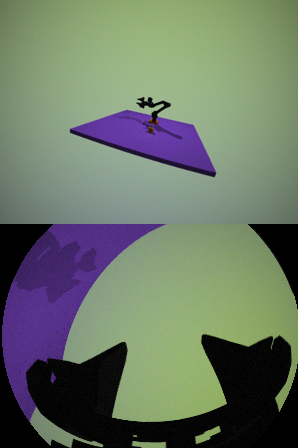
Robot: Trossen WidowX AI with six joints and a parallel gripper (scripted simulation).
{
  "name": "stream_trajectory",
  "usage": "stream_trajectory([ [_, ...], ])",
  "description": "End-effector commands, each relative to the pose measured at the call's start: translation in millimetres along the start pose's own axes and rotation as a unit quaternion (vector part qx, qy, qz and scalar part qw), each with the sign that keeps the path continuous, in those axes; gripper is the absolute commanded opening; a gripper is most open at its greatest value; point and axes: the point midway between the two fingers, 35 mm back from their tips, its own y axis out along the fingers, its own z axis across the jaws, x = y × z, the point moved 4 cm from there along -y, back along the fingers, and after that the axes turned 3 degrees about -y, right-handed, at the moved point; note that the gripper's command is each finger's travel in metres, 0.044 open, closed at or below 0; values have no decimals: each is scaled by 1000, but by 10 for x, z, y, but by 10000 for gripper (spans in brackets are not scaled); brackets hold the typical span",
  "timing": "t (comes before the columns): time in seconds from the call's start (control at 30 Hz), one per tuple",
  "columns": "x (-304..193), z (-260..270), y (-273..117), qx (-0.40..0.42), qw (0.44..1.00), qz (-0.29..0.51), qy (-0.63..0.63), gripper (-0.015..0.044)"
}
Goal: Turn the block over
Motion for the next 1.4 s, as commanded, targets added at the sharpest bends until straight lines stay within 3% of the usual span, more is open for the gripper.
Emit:
stream_trajectory([
  [0.0,7,-7,16,0,1000,-4,7,426],
  [0.23,418,-335,585,49,955,-150,252,440],
  [0.47,1161,-865,932,170,841,-288,426,440],
  [0.67,1911,-1402,894,309,729,-363,492,440],
  [0.87,2616,-1943,499,461,634,-383,489,440],
  [1.07,3187,-2397,-168,600,573,-340,443,440],
  [1.37,3606,-2757,-1415,714,568,-200,356,440],
])
